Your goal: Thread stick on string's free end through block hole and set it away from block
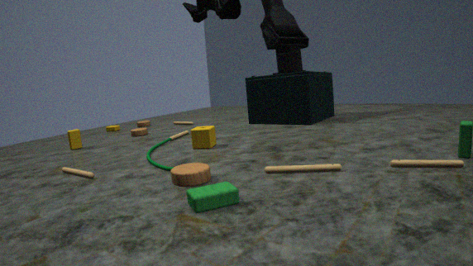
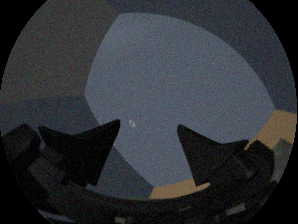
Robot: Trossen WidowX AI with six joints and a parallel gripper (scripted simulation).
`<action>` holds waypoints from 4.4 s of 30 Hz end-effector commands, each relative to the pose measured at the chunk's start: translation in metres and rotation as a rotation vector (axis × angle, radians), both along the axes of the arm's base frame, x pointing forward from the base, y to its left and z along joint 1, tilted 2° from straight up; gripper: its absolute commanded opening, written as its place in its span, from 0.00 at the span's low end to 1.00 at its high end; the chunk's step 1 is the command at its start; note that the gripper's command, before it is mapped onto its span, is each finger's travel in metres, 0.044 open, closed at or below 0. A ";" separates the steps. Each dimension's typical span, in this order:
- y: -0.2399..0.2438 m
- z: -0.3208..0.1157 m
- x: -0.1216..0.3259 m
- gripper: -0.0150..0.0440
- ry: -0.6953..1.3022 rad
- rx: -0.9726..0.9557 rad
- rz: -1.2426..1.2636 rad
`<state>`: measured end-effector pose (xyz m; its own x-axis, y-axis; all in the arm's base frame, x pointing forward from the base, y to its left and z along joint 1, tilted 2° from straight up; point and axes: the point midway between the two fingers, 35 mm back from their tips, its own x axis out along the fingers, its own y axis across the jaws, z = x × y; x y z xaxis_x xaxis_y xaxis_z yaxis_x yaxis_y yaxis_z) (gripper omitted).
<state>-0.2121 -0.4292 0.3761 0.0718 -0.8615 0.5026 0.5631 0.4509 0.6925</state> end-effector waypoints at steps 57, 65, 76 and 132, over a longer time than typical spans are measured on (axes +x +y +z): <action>0.285 -0.364 0.543 1.00 2.499 -0.396 1.279; 0.382 -0.386 0.499 1.00 2.804 -1.234 1.599; 0.386 -0.386 0.497 1.00 2.811 -1.282 1.613; 0.378 -0.369 0.498 1.00 1.355 1.674 0.683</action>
<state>0.2866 -0.0490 0.0038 0.0129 -0.0246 -0.9996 0.7730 0.6344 -0.0056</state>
